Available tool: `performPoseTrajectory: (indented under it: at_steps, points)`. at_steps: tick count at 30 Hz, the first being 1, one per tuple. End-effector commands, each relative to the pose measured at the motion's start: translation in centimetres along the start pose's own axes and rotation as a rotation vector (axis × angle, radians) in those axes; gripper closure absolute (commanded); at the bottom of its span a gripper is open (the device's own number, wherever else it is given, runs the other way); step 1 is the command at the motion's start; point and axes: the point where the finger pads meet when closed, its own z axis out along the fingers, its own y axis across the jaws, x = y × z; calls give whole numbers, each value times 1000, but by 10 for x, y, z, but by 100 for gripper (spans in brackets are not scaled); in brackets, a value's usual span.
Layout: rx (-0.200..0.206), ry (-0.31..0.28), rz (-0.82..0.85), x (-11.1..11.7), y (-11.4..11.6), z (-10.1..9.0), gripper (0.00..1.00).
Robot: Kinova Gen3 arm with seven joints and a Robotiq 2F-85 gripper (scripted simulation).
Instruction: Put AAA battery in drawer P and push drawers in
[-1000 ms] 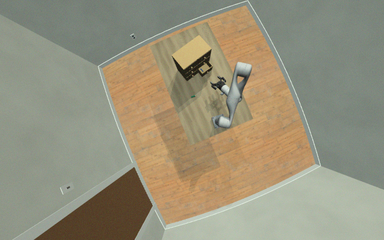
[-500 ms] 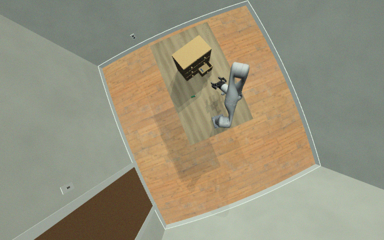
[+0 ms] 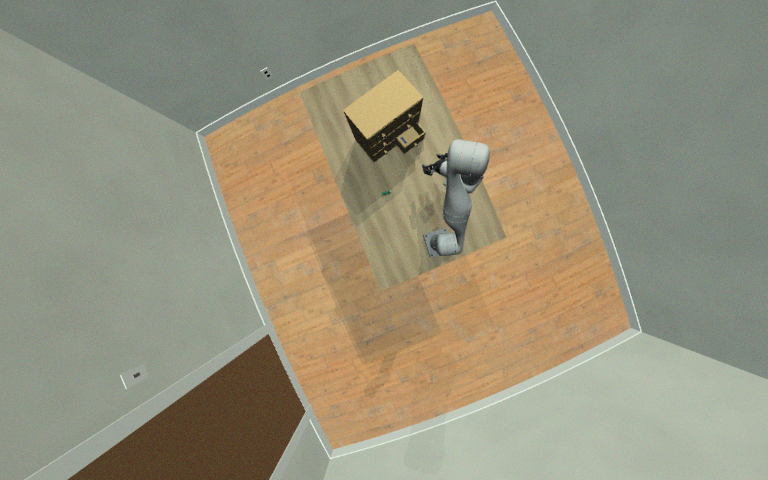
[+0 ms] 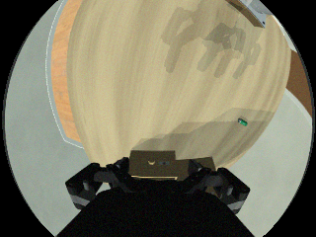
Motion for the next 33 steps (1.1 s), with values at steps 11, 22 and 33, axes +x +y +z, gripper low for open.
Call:
performPoseTrajectory:
  at_steps: [11, 22, 33]
  points:
    - [-1, 188, -46, -28, 5, -9, 0]
    - [1, 317, -45, -34, 5, -12, 0]
    - [2, 473, -45, -38, 5, -16, 0]
